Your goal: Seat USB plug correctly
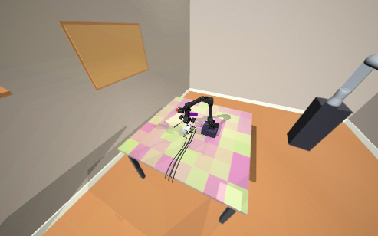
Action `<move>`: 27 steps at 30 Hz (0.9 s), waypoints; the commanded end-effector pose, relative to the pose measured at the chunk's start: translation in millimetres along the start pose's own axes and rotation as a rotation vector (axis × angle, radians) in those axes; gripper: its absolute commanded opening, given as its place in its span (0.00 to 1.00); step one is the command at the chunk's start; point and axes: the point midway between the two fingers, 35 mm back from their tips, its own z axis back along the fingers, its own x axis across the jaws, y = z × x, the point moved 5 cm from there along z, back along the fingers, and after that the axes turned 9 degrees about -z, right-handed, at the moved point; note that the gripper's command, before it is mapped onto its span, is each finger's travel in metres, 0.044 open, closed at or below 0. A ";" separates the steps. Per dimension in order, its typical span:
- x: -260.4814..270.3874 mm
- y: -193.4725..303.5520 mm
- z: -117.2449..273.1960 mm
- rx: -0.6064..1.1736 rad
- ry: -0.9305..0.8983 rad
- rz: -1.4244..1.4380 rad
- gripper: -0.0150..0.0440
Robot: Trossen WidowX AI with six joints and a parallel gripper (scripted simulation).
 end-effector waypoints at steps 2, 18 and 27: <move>0.0 0.0 0.2 0.000 0.000 0.000 0.25; 0.1 0.0 0.9 0.000 0.000 0.000 0.25; 0.0 0.0 7.0 0.000 0.000 0.000 0.25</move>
